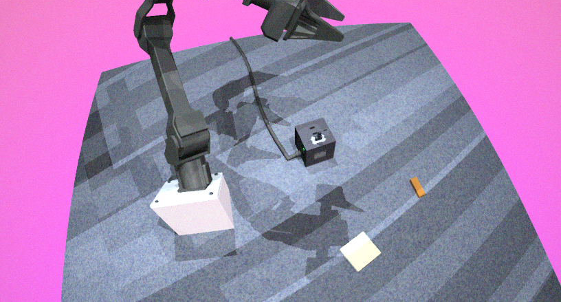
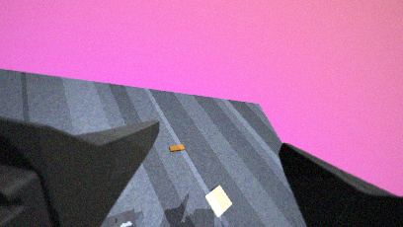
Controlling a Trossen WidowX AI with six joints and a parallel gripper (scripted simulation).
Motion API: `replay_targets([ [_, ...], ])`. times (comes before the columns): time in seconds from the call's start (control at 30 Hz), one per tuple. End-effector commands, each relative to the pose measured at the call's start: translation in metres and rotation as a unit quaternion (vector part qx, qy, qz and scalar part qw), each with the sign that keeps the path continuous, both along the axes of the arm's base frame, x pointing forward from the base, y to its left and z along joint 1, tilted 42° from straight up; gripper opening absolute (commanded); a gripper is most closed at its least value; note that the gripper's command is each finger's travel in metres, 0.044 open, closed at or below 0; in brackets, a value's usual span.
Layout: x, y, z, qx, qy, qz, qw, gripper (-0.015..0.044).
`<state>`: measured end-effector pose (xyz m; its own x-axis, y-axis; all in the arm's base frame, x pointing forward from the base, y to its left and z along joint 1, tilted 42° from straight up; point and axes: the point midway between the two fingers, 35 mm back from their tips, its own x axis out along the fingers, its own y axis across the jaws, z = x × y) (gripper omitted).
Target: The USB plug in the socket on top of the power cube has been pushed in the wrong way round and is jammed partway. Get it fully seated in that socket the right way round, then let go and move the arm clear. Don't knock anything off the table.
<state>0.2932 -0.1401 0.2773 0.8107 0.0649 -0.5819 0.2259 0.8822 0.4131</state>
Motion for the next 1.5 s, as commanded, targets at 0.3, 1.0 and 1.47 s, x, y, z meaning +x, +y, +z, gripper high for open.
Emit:
replay_targets([
  [0.3, 0.024, 0.094, -0.102, -0.175, 0.046, 0.443, 0.878, 0.0440],
  [1.0, -0.011, 0.205, -0.181, -0.245, -0.126, 0.823, 0.496, 0.0440],
  [1.47, -0.012, 0.213, -0.182, -0.244, -0.139, 0.835, 0.474, 0.0440],
])
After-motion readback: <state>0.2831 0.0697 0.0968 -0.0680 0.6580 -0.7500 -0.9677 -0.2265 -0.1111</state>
